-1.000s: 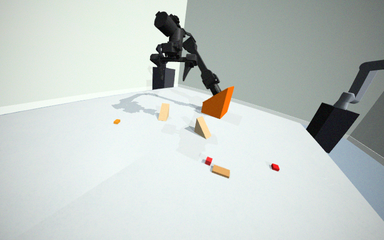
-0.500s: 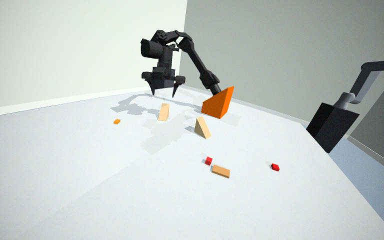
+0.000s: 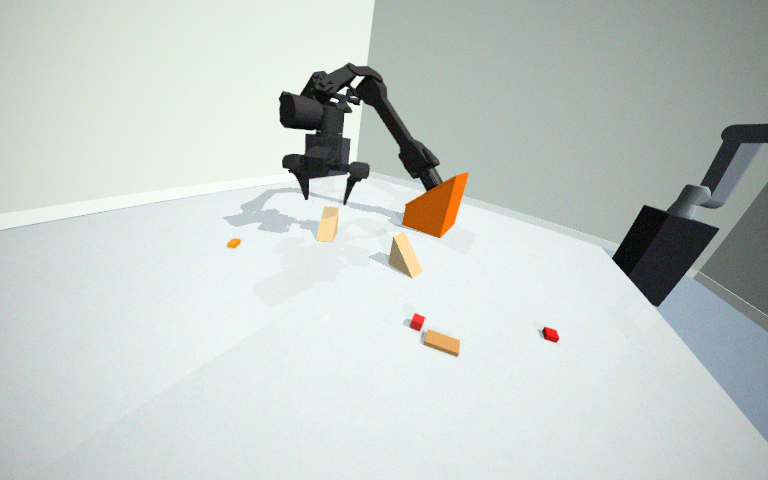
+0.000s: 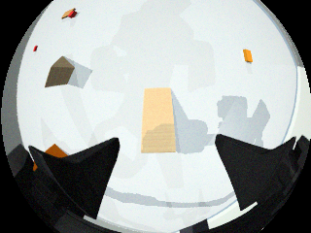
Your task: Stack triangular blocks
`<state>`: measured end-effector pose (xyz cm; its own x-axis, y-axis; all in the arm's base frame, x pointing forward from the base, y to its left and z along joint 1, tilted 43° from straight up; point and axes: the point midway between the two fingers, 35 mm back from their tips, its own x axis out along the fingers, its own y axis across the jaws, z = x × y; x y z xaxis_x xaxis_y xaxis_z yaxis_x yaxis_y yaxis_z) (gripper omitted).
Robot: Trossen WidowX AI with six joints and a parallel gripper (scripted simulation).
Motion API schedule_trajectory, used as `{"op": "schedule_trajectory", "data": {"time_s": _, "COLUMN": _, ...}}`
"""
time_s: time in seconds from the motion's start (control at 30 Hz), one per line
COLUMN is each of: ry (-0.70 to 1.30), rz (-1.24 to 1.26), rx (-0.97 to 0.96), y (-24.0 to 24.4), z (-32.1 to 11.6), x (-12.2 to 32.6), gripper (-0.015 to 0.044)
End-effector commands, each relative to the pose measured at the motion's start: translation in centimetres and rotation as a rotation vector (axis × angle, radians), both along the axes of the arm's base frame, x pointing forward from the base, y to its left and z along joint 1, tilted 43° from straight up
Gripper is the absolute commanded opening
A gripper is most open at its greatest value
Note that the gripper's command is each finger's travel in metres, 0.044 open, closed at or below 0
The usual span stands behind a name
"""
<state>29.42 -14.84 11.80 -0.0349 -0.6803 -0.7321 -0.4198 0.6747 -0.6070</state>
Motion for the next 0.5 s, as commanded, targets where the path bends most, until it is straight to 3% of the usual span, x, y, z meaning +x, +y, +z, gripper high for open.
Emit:
{"op": "schedule_trajectory", "data": {"time_s": 0.0, "ry": 0.011, "rz": 0.003, "rx": 0.000, "y": -0.4, "z": -0.8, "x": -0.1, "gripper": 0.0440}}
{"op": "schedule_trajectory", "data": {"time_s": 0.47, "ry": 0.011, "rz": 0.003, "rx": 0.000, "y": -1.7, "z": -2.6, "x": -0.1, "gripper": 0.0440}}
